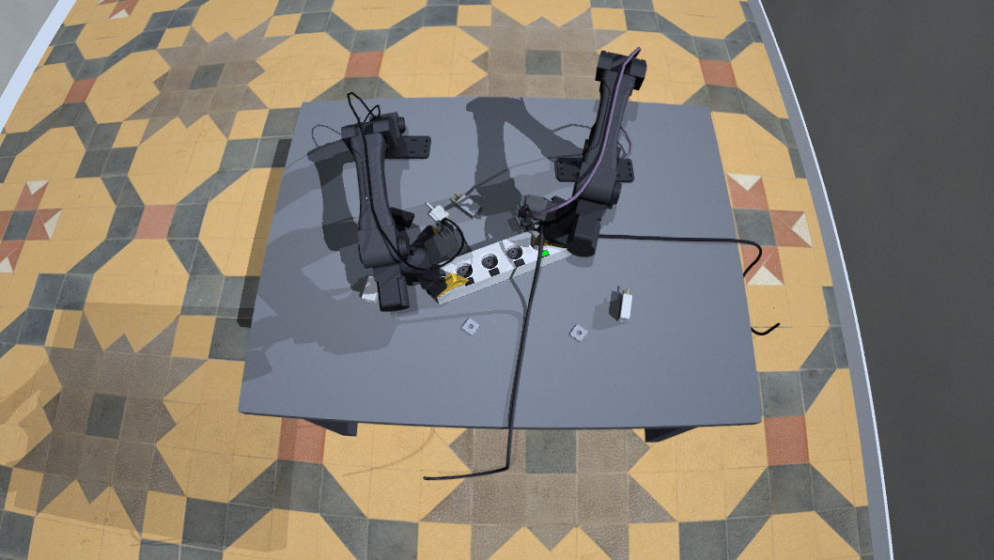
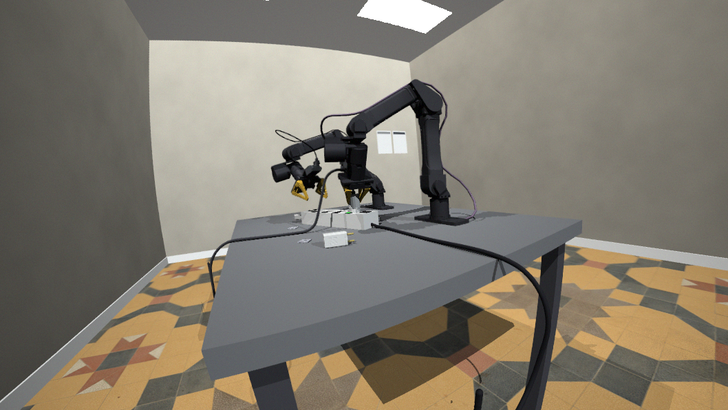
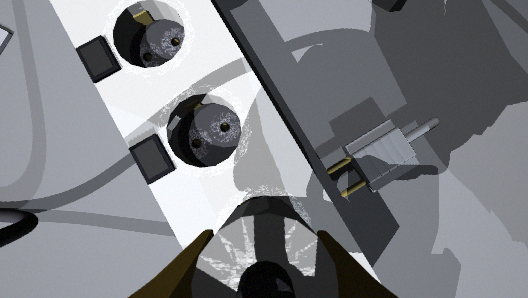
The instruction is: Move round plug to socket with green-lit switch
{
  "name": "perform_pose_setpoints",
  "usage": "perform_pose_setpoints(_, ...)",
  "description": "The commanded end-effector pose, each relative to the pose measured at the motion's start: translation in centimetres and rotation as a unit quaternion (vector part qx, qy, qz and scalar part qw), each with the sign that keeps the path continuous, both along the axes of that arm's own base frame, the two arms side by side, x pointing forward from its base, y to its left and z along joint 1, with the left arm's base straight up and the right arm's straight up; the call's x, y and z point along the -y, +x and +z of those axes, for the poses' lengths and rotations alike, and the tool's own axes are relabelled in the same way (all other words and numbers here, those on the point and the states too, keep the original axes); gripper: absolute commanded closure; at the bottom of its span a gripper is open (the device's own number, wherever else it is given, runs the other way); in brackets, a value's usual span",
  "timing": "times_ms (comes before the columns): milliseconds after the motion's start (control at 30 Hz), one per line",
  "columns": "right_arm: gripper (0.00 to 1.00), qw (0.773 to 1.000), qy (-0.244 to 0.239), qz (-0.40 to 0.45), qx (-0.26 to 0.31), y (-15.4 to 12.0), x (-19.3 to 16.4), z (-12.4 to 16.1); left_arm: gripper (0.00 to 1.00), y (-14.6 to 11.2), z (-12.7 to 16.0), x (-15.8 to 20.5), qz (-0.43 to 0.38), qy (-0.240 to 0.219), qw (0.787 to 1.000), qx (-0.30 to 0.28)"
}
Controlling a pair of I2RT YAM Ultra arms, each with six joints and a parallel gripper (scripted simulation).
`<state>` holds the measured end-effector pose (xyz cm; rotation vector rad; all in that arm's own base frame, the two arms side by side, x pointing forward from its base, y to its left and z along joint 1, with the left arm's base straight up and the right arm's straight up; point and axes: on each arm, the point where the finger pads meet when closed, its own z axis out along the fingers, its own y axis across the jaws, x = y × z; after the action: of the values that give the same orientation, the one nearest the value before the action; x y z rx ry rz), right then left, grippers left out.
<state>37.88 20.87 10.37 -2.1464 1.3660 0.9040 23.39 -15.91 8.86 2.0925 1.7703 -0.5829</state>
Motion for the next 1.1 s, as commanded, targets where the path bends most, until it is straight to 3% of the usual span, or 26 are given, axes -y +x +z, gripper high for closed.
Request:
perform_pose_setpoints(0,0.00,1.000,0.020,0.005,0.024,-0.5,-0.6,3.2,0.67,0.2,0.1,0.0,-0.005,0.001,1.000,-0.004)
perform_pose_setpoints(167,0.00,0.999,0.026,0.012,0.014,-1.3,-0.9,3.2,0.67,0.4,0.0,-0.1,-0.005,-0.003,1.000,-0.019)
perform_pose_setpoints(400,0.00,1.000,0.025,0.011,0.012,-1.3,-0.9,3.2,0.67,-0.9,-1.0,-0.5,0.001,0.040,0.998,0.038)
perform_pose_setpoints(533,0.00,1.000,0.025,0.011,0.012,-1.3,-0.9,3.2,0.67,-1.3,-1.4,-0.8,0.003,0.052,0.998,0.040)
perform_pose_setpoints(667,0.00,1.000,0.025,0.011,0.012,-1.3,-0.9,3.2,0.67,-1.6,-2.3,-1.6,0.001,0.061,0.998,-0.008)
perform_pose_setpoints(833,0.00,1.000,0.025,0.011,0.012,-1.3,-0.9,3.2,0.67,0.3,-3.5,-2.5,-0.015,0.054,0.996,-0.065)
perform_pose_setpoints(1067,0.00,1.000,0.025,0.011,0.012,-1.3,-0.9,3.2,0.67,-0.6,-5.3,-3.1,-0.014,0.093,0.995,-0.024)
